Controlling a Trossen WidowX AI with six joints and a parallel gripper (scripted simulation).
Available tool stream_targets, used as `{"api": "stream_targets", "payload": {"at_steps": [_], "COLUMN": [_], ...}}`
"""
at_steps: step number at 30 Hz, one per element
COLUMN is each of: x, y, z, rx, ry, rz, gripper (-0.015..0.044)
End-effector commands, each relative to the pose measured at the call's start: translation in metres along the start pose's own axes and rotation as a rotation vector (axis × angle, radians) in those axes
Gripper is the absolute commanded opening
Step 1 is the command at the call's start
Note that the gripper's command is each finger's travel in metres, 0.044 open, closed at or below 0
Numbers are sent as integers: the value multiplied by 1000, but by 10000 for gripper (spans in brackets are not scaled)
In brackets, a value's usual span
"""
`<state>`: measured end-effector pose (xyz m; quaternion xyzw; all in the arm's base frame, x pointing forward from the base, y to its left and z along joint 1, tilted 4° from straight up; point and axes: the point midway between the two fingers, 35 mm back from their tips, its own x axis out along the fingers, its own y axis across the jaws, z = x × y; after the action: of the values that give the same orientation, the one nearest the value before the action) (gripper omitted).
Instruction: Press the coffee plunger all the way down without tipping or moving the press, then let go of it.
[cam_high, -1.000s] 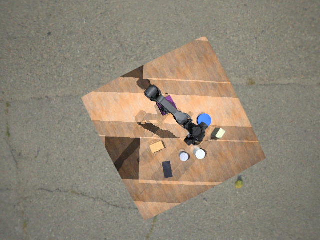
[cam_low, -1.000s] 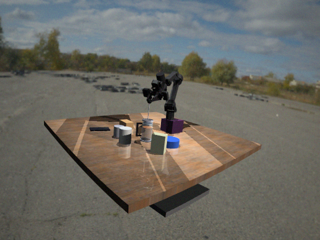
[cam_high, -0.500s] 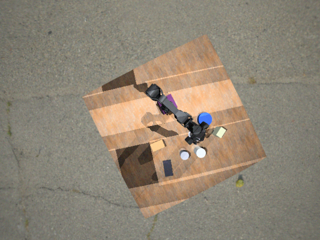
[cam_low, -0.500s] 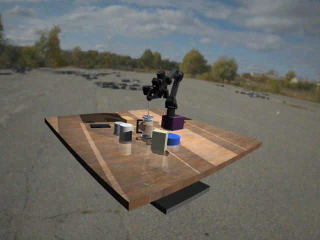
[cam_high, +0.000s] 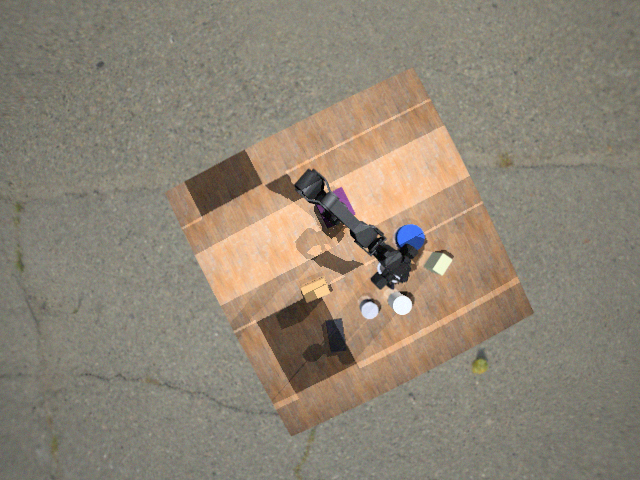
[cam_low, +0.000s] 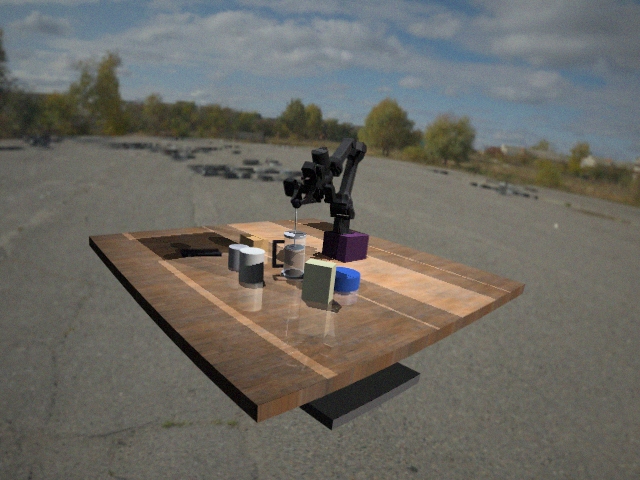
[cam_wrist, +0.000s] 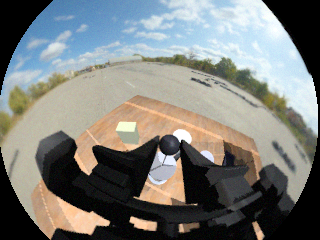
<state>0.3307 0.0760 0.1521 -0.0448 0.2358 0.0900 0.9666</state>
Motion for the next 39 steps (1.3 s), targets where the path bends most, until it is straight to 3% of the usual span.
{"api": "stream_targets", "payload": {"at_steps": [1, 39], "x": [10, 46], "y": [1, -1], "z": [-28, -56], "rx": [-10, -10], "ry": [69, 68], "rz": [3, 3], "gripper": [124, 124]}}
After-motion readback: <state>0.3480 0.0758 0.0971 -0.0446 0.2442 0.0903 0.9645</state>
